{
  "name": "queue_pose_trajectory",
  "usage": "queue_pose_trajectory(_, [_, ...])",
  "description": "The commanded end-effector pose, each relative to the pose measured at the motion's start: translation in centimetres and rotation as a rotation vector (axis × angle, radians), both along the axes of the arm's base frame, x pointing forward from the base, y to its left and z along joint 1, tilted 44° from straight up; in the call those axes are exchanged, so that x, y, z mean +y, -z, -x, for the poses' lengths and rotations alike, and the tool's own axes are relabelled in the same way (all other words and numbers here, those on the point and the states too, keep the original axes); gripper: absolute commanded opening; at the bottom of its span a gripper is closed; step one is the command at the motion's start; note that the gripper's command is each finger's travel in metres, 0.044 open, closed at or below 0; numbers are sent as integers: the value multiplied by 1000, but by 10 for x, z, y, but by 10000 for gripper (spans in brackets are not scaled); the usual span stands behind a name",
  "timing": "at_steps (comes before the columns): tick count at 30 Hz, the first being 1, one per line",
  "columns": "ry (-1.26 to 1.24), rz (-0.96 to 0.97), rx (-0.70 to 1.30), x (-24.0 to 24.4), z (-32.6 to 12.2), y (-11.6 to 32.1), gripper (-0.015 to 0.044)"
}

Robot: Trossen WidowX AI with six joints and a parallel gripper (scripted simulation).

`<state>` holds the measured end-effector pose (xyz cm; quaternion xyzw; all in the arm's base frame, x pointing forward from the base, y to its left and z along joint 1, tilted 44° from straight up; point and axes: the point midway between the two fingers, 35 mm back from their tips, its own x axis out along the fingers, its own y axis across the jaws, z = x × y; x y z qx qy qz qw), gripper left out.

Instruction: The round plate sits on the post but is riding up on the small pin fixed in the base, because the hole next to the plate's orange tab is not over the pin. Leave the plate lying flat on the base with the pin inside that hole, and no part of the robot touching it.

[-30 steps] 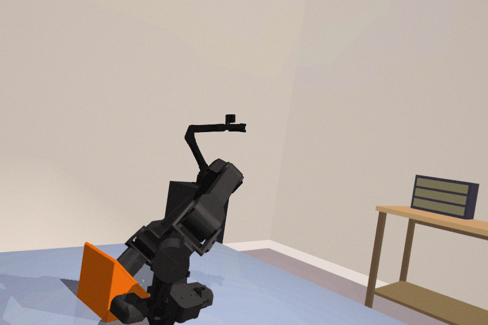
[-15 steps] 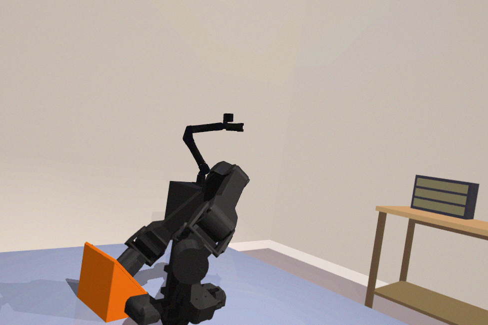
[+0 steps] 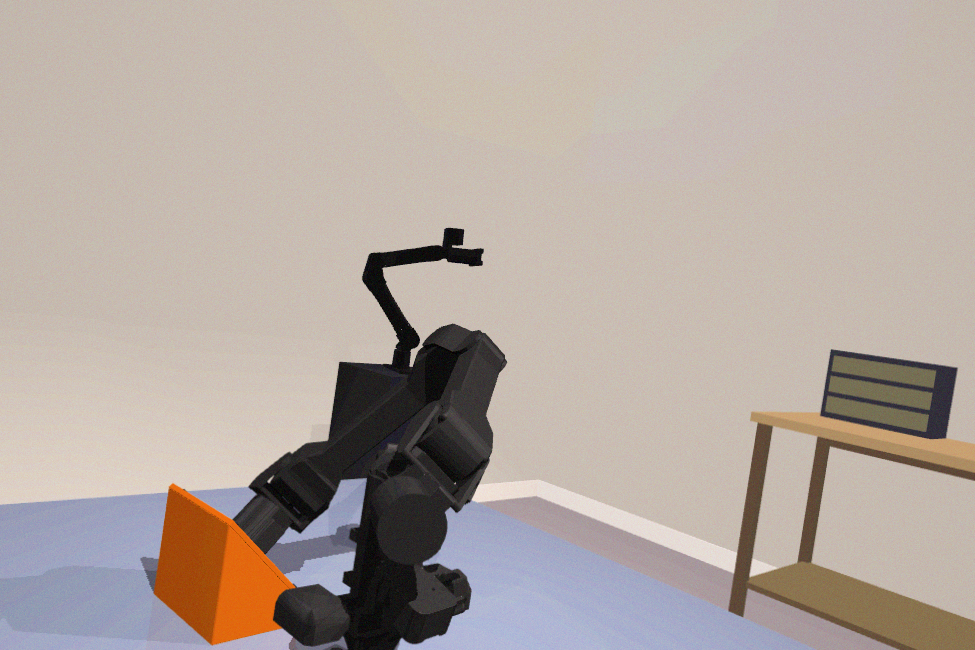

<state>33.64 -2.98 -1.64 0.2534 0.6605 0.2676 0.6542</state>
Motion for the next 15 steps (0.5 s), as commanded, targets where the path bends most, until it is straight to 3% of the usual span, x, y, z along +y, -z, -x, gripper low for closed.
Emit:
queue_pose_trajectory(1, [7,-8,3,3,0,-4,0])
queue_pose_trajectory(15, [7,-7,3,6,-1,-13,0])
